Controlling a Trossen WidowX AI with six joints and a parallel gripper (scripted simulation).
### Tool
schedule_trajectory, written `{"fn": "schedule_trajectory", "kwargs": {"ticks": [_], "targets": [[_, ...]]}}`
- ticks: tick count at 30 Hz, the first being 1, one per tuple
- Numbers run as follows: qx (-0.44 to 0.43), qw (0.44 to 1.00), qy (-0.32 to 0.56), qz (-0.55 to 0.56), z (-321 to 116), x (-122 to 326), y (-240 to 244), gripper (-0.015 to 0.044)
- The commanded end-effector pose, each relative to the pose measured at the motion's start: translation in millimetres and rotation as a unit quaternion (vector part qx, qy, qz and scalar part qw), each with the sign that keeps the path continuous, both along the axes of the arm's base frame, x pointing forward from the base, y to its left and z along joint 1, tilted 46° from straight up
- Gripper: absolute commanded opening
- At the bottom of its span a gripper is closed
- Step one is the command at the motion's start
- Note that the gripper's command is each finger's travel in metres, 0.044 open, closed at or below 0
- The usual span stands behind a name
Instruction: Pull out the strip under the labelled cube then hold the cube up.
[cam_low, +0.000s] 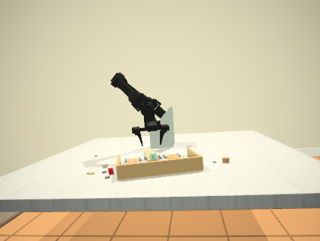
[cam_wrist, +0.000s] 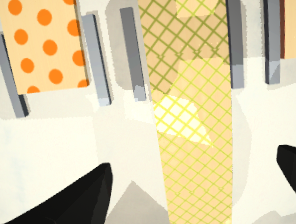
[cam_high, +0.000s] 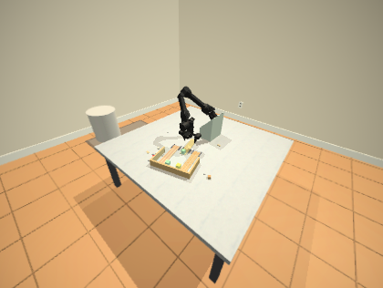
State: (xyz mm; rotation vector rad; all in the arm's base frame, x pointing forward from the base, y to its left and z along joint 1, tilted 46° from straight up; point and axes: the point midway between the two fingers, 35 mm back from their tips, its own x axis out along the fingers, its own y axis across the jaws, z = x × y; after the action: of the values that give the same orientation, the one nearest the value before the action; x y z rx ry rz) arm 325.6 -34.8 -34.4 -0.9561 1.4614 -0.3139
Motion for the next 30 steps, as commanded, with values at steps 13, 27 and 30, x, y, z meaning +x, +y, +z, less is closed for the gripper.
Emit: {"fn": "schedule_trajectory", "kwargs": {"ticks": [13,27,30], "targets": [[0.000,1.000,-0.005,-0.001,-2.4,44.7,20.9,0.0440],[0.001,1.000,-0.006,-0.001,-2.8,80.5,37.0,0.0440],[0.001,1.000,-0.006,-0.001,-2.6,88.4,40.5,0.0440]]}}
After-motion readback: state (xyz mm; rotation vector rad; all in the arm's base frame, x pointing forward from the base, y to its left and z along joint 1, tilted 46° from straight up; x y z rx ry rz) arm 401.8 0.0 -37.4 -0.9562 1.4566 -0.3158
